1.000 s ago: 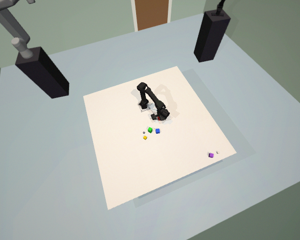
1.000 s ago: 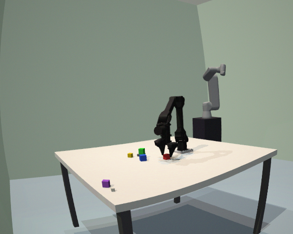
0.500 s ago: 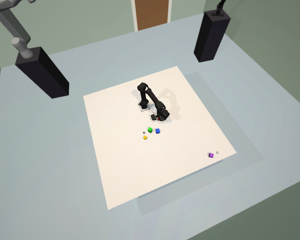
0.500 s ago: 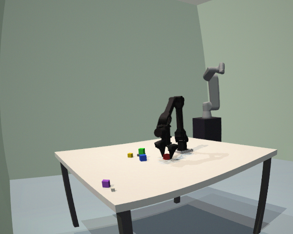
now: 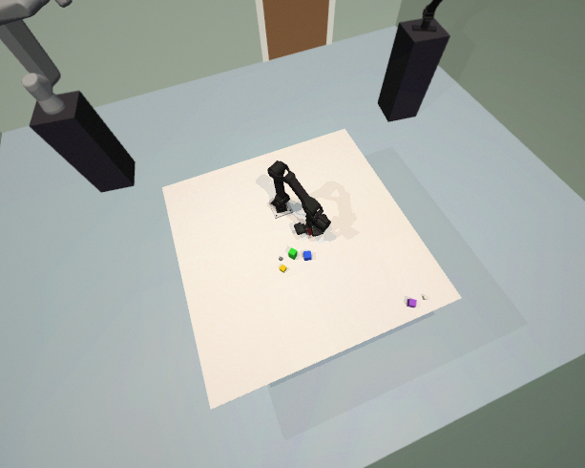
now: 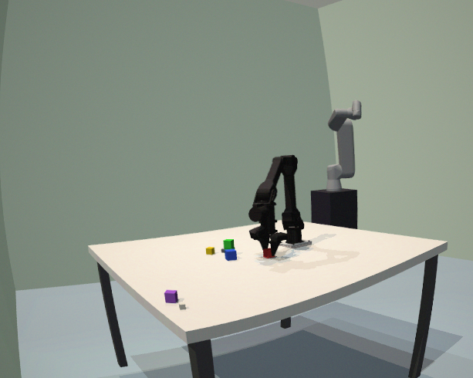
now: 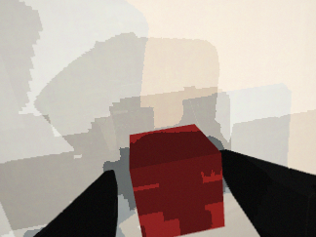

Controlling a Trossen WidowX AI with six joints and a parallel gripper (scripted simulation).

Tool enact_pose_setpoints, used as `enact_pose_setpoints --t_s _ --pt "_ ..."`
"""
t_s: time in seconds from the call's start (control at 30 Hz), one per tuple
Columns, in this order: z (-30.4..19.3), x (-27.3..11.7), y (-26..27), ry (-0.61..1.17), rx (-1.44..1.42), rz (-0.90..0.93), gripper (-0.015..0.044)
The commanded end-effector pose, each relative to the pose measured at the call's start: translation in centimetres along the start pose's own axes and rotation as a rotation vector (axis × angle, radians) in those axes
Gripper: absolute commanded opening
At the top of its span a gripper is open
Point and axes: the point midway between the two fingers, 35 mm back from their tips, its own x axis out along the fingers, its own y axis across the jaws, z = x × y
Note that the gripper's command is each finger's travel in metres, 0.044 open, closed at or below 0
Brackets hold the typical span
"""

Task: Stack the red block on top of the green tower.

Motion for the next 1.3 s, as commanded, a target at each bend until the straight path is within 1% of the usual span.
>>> enact_pose_setpoints --t_s 0.0,0.03,0.23,0.33,0.37,0.93,1.13,1.27 --pt "0.0 0.0 -0.1 -0.002 -0.003 -0.004 0.0151" --pt "0.0 0.0 -0.1 -0.002 -0.003 -0.004 0.0125" --pt "0.0 0.0 -0.1 -0.002 -0.003 -0.004 0.0085" --pt "0.1 -0.5 0.0 -0.002 -0.003 -0.004 0.0006" --pt "0.1 -0.9 0.0 -0.002 -0.003 -0.004 0.0" --pt "0.0 -9.2 0.1 -0.002 -0.003 -0.004 0.0" --pt "0.0 -11.5 0.1 -0.002 -0.003 -0.004 0.0" --pt "0.0 -11.7 0.1 -0.002 -0.003 -0.004 0.0"
